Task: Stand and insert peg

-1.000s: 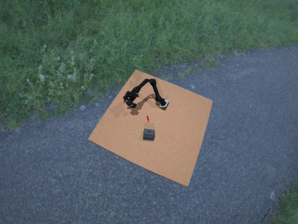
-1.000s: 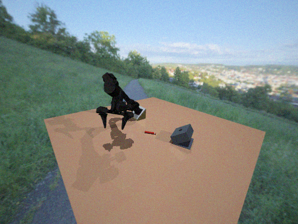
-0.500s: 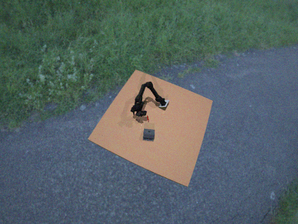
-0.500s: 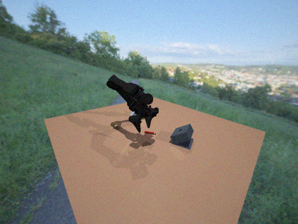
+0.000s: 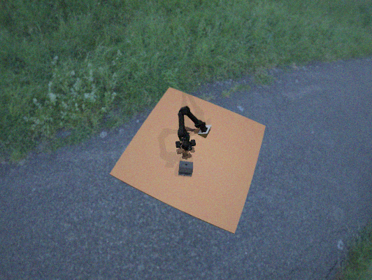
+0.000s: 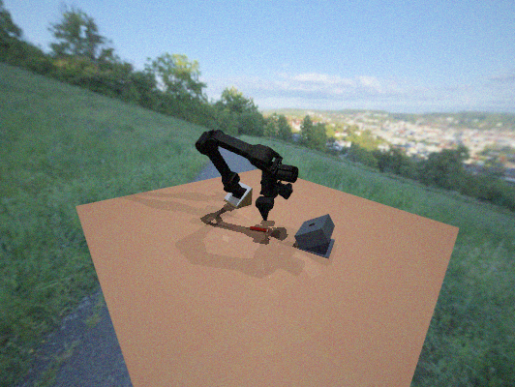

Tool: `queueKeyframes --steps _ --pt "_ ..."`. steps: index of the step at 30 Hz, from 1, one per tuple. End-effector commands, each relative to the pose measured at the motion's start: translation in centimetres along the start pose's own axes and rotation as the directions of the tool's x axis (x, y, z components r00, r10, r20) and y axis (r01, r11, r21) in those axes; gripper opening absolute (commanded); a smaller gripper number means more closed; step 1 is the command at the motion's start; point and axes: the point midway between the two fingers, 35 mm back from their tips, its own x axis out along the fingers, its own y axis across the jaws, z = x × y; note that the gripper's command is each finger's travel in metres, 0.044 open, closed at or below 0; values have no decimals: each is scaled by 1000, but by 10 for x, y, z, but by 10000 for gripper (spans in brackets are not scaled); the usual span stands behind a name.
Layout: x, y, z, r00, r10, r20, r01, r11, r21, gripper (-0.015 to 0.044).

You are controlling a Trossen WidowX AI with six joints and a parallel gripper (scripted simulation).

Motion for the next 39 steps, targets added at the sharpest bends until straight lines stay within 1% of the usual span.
queueKeyframes --steps 1,39 --pt "2 8 -1 1000 11 -25 -11 1000 -17 440" --pt "61 8 -1 1000 10 -24 -11 1000 -17 440"
